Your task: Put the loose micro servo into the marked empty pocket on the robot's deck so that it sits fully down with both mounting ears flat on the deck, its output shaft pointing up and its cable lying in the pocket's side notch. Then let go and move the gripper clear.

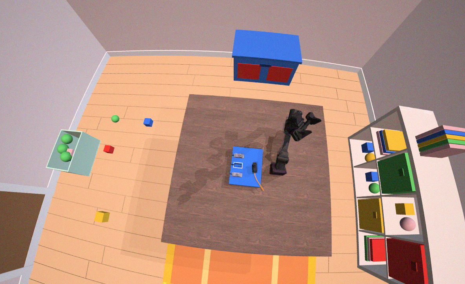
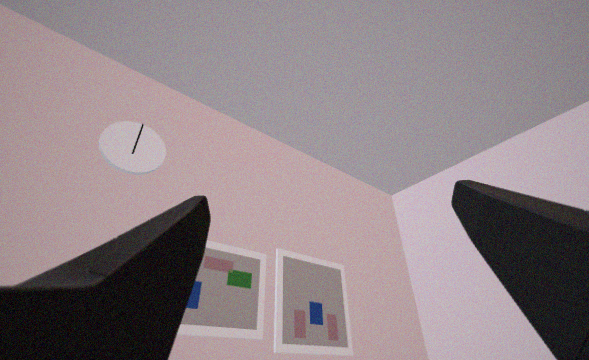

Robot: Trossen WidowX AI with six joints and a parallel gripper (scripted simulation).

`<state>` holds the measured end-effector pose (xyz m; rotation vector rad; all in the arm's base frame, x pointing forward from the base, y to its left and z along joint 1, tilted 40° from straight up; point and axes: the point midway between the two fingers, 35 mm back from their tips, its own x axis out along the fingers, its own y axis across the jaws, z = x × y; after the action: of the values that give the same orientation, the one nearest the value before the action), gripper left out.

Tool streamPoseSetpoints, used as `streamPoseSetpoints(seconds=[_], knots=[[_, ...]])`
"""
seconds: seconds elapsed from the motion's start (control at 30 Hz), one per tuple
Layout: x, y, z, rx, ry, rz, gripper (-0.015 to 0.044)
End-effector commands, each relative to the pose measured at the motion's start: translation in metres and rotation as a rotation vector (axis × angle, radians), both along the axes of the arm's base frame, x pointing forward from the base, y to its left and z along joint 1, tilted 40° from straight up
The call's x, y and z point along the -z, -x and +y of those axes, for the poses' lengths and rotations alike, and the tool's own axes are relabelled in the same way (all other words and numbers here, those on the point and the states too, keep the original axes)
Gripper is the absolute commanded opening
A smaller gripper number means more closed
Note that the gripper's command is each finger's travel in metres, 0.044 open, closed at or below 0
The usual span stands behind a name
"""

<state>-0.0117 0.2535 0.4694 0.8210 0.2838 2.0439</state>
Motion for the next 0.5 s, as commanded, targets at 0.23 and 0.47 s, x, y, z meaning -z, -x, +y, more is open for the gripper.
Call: streamPoseSetpoints(seconds=[0.23, 0.47], knots=[[0.037, -0.044, 0.043, 0.199, 0.153, -0.013, 0.0440], [0.058, -0.064, 0.058, 0.283, 0.236, -0.023, 0.0440]])
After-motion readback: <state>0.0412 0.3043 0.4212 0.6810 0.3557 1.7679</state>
